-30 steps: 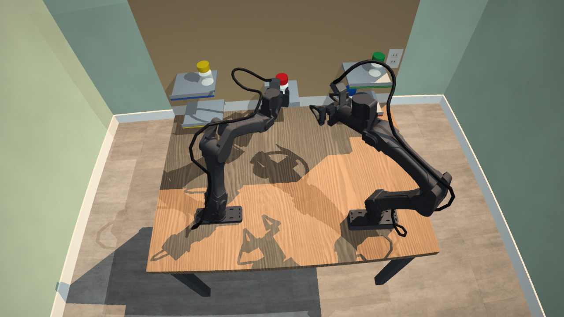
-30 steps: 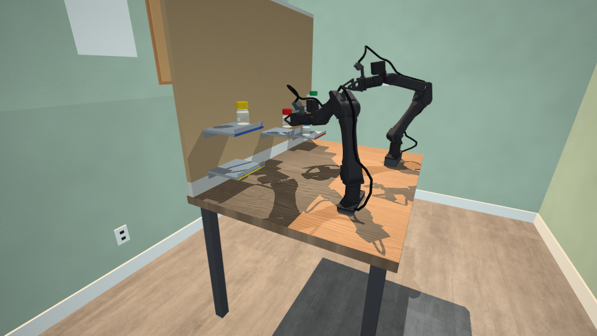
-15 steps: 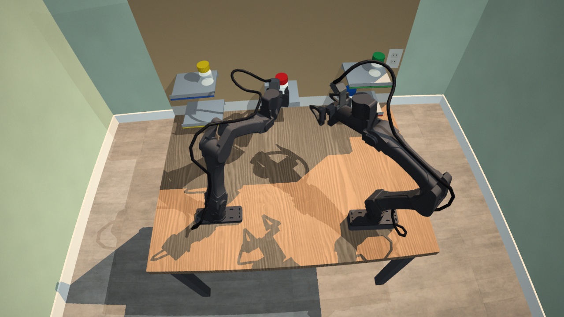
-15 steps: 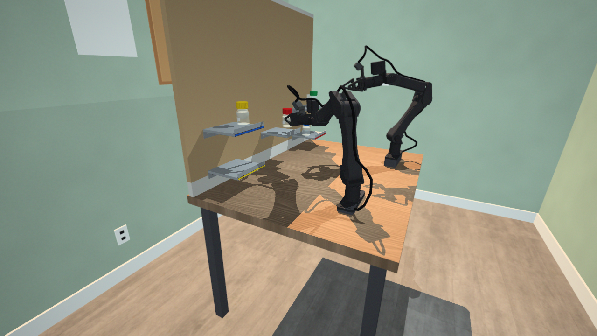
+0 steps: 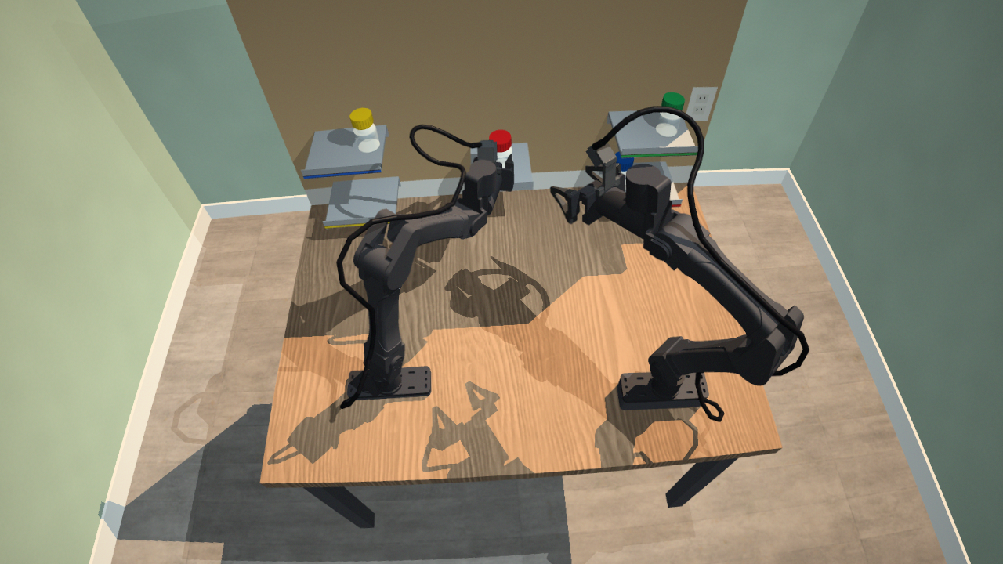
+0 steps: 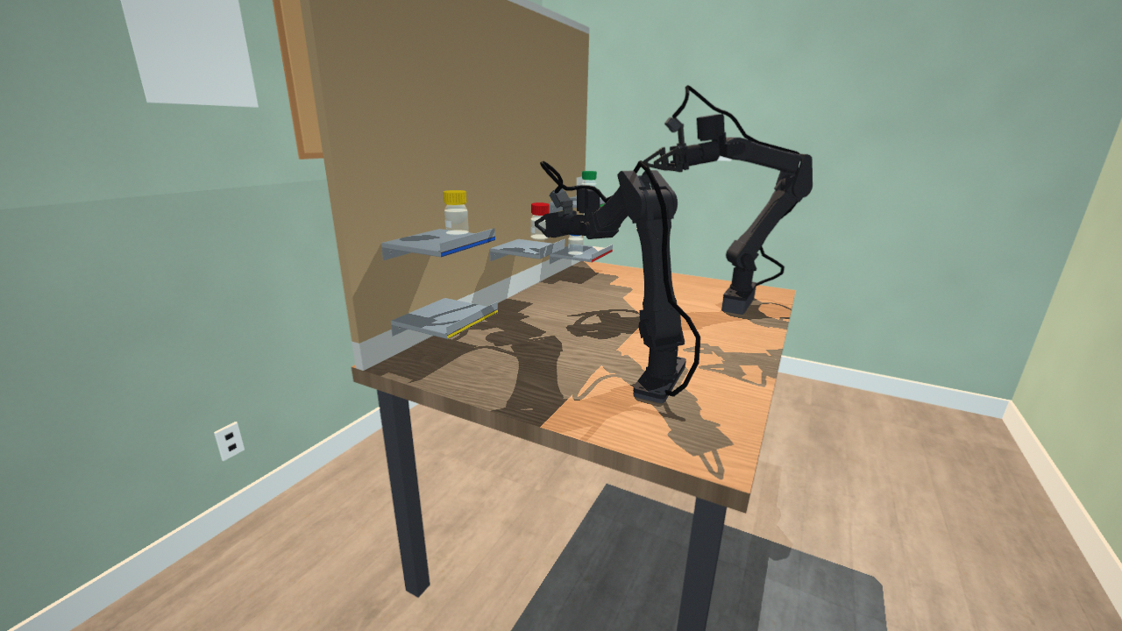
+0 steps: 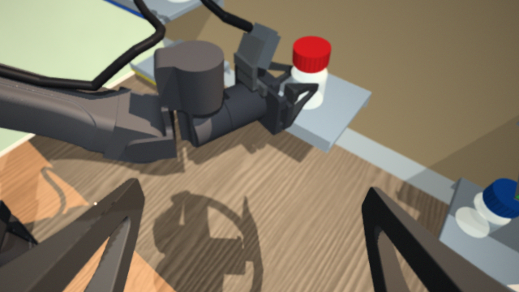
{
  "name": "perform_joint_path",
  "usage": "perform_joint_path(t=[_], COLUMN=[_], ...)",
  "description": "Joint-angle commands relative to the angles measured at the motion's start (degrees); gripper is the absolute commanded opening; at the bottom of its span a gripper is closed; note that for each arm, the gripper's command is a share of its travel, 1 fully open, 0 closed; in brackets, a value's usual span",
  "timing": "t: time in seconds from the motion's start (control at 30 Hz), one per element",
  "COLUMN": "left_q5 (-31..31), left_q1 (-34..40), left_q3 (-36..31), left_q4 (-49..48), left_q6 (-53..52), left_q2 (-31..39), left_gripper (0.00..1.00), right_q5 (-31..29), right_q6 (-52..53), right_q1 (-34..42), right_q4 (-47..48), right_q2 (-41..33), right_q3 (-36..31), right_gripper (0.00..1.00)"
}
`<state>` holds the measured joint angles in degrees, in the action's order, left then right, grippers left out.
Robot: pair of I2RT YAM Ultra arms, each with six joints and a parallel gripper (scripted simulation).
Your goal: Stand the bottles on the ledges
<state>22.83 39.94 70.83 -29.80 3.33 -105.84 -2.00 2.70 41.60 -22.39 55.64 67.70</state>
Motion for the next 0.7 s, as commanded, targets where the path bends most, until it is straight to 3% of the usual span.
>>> perform_joint_path(t=[0.0,0.43,0.53,0.57,0.67], left_q5=[-0.1,0.0,0.0,0.0,0.0], left_q1=[-0.8,-0.8,-0.8,-0.8,-0.8], left_q3=[-1.6,-2.8,-2.8,-2.7,-3.5], left_q4=[-5.0,-5.6,-5.6,-5.6,-5.7], left_q6=[-0.5,-0.4,-0.4,-0.4,-0.3], left_q2=[-0.4,-0.7,-0.7,-0.7,-0.1], left_gripper=[0.49,0.49,0.83,0.87,0.87], right_q5=[0.3,0.3,0.3,0.3,0.3], right_q6=[0.2,0.2,0.1,0.1,0.1], right_q1=[-0.5,-0.5,-0.2,-0.2,-0.2], right_q4=[-0.6,-0.6,-0.6,-0.6,-0.6], right_q2=[-1.3,-1.3,-0.7,-0.7,-0.7], right_q3=[0.2,0.2,0.3,0.3,0.3], right_gripper=[1.00,1.00,1.00,1.00,1.00])
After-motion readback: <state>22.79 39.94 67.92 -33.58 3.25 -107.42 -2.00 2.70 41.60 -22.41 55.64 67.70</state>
